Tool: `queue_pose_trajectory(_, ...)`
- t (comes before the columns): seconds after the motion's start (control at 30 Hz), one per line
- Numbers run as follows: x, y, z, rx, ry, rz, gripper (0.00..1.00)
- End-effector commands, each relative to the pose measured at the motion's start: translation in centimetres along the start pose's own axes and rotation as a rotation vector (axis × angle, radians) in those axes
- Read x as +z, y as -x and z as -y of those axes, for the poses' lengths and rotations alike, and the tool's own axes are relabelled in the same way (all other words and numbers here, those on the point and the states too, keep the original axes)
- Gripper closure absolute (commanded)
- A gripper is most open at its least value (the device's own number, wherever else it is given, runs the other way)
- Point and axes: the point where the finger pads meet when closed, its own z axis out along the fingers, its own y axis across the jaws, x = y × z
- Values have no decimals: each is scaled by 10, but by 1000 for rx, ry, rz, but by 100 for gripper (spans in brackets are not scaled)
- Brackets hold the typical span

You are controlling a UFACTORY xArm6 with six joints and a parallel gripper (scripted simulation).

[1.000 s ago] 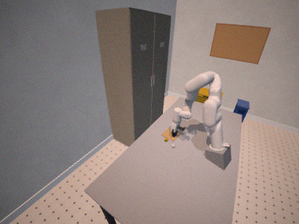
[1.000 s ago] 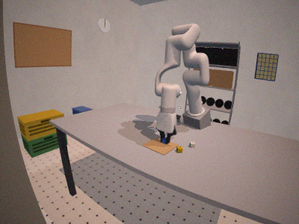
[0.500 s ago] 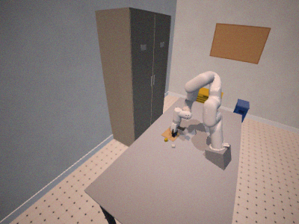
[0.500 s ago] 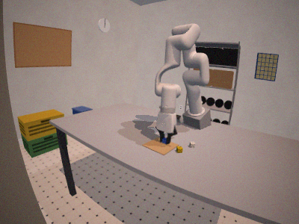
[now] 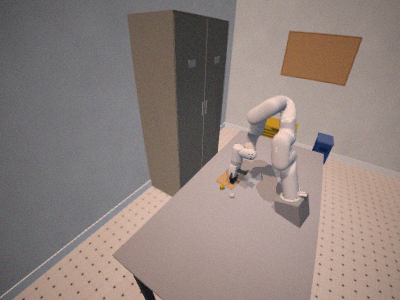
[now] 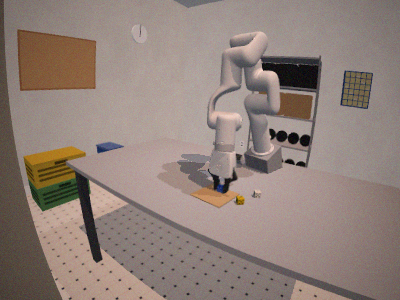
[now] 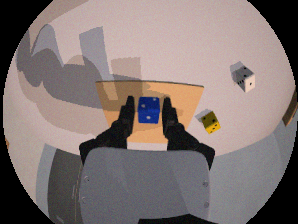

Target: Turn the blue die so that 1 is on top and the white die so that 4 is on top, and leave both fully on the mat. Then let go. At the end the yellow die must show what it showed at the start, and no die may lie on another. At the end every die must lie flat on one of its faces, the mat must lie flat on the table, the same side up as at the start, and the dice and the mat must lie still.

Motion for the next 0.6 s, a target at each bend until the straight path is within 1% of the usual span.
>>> queue_pose_trajectory(0.0,-2,1,0,0,0,3,58)
queue_pose_trajectory(0.17,-12,1,0,0,0,3,58)
queue_pose_trajectory(0.3,-30,1,0,0,0,3,58)
queue_pose_trajectory(0.37,-30,1,0,0,0,3,58)
queue_pose_trajectory(0.57,-67,1,0,0,0,3,58)
